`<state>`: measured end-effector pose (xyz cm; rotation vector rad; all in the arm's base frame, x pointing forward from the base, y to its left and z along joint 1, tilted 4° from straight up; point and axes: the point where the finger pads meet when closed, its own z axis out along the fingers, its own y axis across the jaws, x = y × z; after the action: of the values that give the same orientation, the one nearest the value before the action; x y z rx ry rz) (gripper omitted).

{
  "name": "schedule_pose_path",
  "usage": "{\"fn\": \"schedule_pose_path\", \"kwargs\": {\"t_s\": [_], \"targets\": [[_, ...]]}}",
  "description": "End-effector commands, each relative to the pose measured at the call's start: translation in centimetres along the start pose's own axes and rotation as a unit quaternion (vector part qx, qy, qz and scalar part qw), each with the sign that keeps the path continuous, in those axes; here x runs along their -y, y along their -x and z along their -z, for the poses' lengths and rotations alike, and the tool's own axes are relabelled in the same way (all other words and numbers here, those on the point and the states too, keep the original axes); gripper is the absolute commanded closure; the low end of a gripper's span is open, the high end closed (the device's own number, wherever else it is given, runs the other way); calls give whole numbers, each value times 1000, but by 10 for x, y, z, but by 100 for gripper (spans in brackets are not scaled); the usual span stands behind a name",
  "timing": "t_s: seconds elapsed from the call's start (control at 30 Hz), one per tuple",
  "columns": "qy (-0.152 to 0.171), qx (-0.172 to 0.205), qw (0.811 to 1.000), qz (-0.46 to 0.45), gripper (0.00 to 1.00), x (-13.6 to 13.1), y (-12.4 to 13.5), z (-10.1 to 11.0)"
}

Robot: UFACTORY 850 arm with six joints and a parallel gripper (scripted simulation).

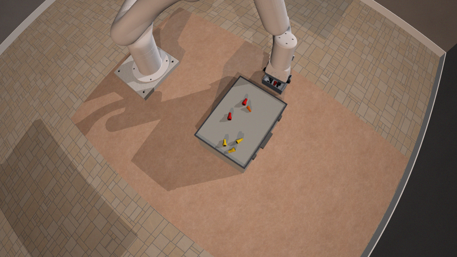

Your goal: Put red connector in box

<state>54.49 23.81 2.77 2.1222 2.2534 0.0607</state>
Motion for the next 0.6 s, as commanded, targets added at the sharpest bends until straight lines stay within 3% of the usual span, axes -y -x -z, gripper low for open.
{"fn": "schedule_pose_path", "kwargs": {"t_s": [0.0, 0.1, 0.3, 0.37, 0.47, 0.57], "targets": [[1, 0, 1000, 0, 70, -1, 0, 7], [1, 0, 1000, 0, 70, -1, 0, 28], [1, 0, 1000, 0, 70, -1, 0, 95], [1, 0, 1000, 0, 70, -1, 0, 95], [1, 0, 1000, 0, 70, -1, 0, 140], [1, 0, 1000, 0, 70, -1, 0, 165]]}}
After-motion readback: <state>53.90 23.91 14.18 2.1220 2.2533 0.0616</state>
